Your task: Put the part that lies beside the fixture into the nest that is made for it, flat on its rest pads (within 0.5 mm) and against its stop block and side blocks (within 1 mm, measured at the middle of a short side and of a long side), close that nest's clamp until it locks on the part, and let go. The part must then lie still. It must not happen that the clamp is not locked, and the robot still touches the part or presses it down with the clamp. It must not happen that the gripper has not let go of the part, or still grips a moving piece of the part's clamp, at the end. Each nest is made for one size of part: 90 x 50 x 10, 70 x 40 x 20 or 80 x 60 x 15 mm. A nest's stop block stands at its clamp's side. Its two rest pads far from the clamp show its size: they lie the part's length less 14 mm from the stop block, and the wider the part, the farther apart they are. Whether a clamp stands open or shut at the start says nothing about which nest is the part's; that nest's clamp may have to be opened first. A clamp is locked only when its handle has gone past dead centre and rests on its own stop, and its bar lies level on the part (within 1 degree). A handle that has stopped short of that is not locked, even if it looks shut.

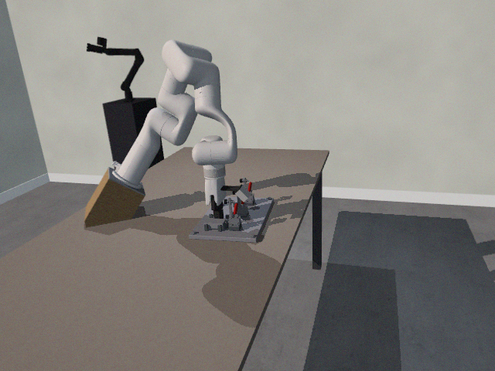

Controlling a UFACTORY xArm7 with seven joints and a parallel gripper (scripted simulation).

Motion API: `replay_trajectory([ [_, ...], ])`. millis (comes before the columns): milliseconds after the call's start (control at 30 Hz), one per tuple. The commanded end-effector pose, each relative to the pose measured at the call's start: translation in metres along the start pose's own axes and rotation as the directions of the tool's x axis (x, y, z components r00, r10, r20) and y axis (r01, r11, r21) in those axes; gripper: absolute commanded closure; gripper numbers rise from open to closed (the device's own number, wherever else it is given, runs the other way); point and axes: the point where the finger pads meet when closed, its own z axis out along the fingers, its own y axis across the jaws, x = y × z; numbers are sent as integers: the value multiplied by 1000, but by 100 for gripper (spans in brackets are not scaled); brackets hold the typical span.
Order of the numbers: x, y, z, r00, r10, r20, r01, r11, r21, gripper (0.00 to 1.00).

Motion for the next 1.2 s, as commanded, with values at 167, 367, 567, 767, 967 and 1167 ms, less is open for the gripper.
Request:
replay_trajectory([
  [167, 0, -1, -16, 1000, -1, -1, 1, 1000, 1, 100],
  [367, 0, -1, -37, 1000, -1, -1, 1, 1000, 1, 100],
  [567, 0, -1, -40, 1000, -1, -1, 1, 1000, 1, 100],
  [767, 0, -1, -40, 1000, -1, -1, 1, 1000, 1, 100],
  [967, 0, -1, -40, 1000, -1, -1, 1, 1000, 1, 100],
  [1167, 0, -1, -40, 1000, -1, -1, 1, 1000, 1, 100],
])
